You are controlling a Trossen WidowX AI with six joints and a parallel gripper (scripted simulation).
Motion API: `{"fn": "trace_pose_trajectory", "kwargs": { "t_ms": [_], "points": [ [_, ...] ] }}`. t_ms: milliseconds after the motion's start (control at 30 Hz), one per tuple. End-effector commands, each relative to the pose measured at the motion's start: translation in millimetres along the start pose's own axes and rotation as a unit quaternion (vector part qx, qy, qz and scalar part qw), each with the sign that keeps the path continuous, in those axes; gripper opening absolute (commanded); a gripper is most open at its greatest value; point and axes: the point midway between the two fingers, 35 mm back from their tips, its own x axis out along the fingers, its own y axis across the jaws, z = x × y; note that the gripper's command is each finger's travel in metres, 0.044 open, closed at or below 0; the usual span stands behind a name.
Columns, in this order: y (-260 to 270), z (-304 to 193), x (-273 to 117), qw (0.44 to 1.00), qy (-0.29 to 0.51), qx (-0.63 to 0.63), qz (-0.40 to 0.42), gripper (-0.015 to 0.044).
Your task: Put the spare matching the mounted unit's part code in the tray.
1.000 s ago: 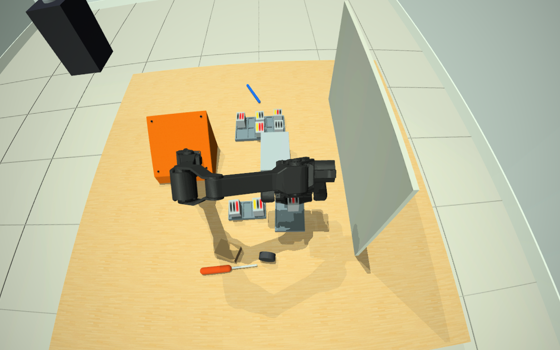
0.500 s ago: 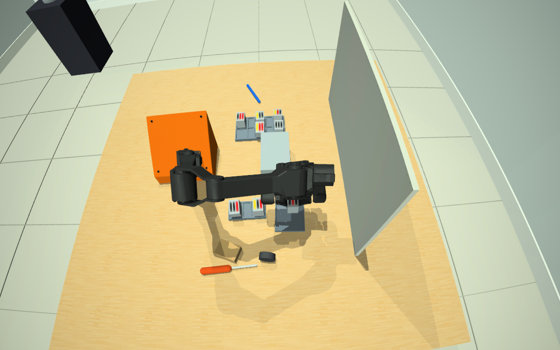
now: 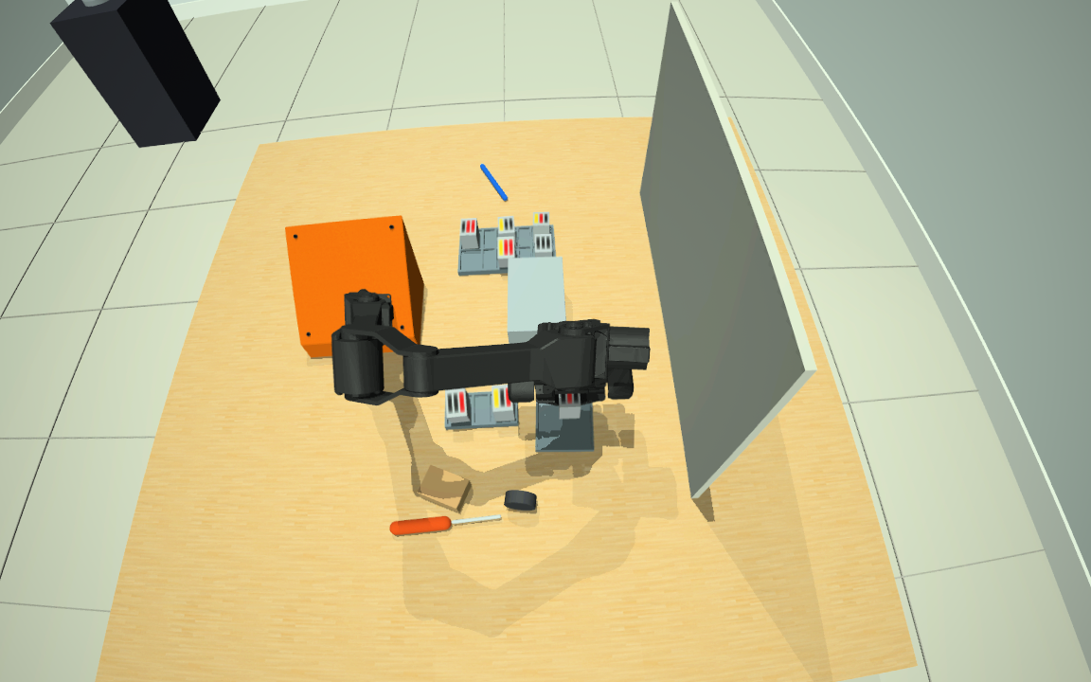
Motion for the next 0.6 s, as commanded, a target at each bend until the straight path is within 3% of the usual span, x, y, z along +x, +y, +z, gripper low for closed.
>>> {"fn": "trace_pose_trajectory", "kwargs": {
  "t_ms": [0, 567],
  "points": [
    [1.1, 1.0, 2.8, 1.000, -0.002, -0.003, -0.001, 0.0000],
    [3.5, 0.1, 16.9, 1.000, -0.002, -0.003, 0.000, 0.0000]
  ]
}}
